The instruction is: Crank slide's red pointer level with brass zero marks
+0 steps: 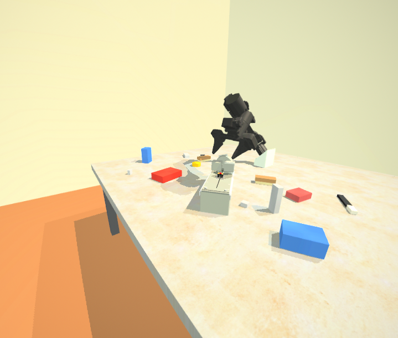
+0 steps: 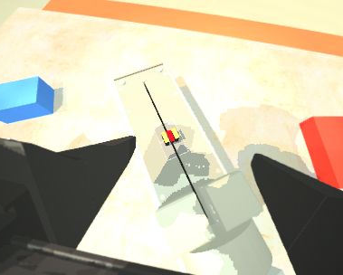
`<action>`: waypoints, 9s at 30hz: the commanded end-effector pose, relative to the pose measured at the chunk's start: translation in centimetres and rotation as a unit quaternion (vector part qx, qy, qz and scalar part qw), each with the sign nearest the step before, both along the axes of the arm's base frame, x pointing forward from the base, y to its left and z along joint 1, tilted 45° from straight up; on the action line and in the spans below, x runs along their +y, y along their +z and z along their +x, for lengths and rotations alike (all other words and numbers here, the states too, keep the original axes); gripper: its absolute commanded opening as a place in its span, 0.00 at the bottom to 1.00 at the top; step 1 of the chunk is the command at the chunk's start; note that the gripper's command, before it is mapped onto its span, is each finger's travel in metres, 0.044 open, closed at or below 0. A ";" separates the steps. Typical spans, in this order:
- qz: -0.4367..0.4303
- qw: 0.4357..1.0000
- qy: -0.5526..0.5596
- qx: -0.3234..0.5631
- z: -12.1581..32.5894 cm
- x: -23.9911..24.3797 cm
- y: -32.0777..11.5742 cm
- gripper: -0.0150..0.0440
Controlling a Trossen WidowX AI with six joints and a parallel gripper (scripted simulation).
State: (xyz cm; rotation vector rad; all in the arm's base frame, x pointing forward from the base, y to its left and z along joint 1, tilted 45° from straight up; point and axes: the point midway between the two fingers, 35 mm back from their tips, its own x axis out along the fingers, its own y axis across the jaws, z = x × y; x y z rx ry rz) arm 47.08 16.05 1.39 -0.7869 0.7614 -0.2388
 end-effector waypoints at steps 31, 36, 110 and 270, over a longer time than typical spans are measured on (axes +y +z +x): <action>-0.001 0.984 0.123 0.130 -5.8 -0.4 7.6 1.00; 0.000 0.973 0.163 0.162 -8.0 -1.5 8.4 1.00; 0.000 0.959 0.209 0.193 -10.0 -13.8 -2.2 1.00; 0.000 0.959 0.209 0.193 -8.7 -15.1 -1.2 0.25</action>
